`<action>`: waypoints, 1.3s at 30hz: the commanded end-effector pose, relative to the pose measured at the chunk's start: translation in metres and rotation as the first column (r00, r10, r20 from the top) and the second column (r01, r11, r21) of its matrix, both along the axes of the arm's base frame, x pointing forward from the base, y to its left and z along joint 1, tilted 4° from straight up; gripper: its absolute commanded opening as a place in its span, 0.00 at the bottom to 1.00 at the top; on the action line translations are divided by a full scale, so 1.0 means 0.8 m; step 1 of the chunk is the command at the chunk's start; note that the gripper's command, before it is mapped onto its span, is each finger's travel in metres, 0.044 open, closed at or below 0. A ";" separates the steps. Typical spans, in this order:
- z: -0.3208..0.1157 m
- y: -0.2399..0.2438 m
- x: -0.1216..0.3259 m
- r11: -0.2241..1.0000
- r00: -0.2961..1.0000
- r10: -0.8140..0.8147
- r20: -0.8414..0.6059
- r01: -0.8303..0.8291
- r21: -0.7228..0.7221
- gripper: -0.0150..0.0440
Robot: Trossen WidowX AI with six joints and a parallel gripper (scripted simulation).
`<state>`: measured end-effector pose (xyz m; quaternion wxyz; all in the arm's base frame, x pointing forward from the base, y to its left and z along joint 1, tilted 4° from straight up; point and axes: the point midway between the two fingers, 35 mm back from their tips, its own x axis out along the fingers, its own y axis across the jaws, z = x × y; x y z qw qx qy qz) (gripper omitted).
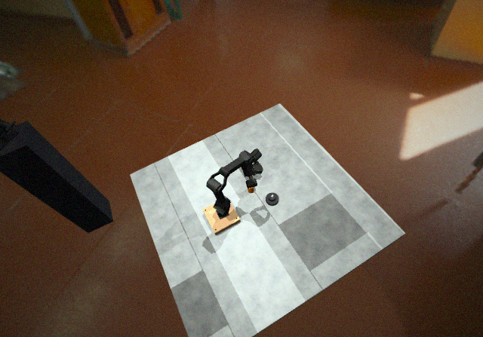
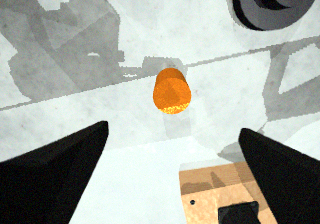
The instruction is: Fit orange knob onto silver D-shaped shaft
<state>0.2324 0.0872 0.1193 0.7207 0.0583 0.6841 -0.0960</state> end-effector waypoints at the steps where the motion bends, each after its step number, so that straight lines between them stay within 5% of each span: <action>1: -0.001 -0.001 0.000 0.840 0.840 -0.542 0.028 0.541 0.029 1.00; 39: -0.078 -0.005 0.005 0.840 0.840 -0.542 0.028 0.541 0.028 1.00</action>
